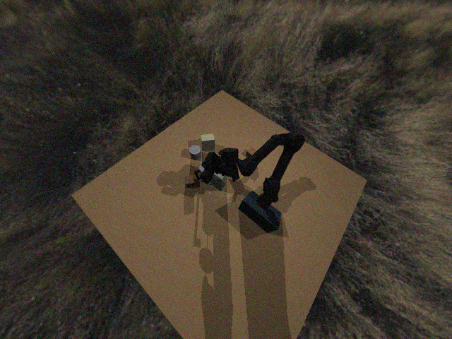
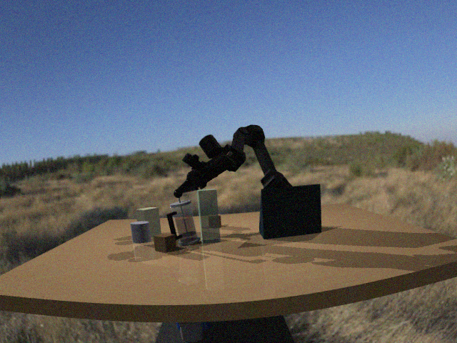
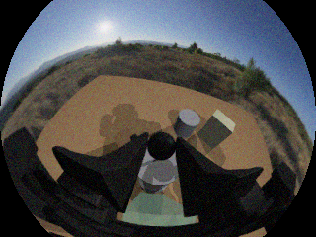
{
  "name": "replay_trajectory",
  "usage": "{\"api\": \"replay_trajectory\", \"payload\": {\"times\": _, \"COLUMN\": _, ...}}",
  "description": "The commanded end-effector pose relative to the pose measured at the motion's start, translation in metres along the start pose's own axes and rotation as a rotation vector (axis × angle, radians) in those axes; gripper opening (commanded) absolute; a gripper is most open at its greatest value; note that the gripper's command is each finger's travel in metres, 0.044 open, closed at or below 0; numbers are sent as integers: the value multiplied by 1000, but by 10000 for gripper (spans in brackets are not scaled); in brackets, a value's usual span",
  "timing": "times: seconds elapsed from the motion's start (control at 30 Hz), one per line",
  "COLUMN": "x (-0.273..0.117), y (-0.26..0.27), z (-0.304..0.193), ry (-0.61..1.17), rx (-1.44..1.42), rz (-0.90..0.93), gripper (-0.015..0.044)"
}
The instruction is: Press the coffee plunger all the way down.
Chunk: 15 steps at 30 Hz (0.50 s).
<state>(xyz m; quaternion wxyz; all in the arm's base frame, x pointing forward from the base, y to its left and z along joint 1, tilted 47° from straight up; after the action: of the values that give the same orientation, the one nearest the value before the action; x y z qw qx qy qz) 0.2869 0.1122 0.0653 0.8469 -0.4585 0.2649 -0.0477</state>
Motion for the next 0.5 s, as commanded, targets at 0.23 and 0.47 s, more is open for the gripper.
{"api": "replay_trajectory", "payload": {"times": 0.23, "x": 3, "y": 2, "z": -5, "ry": 24, "rx": -17, "rz": -2, "gripper": 119}}
{"api": "replay_trajectory", "payload": {"times": 0.47, "x": 3, "y": 3, "z": -5, "ry": 24, "rx": -17, "rz": -2, "gripper": 119}}
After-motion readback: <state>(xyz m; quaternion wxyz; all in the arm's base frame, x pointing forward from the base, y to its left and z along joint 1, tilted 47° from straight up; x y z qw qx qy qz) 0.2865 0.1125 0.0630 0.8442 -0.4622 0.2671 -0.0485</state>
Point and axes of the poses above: the point midway between the two fingers, 35 mm back from their tips, its own x axis out along the fingers, its own y axis across the jaws, z = x × y, the point moved 7 cm from there along -x, back along the fingers, and after that the axes turned 10 degrees about -x, right-handed, at the moved point
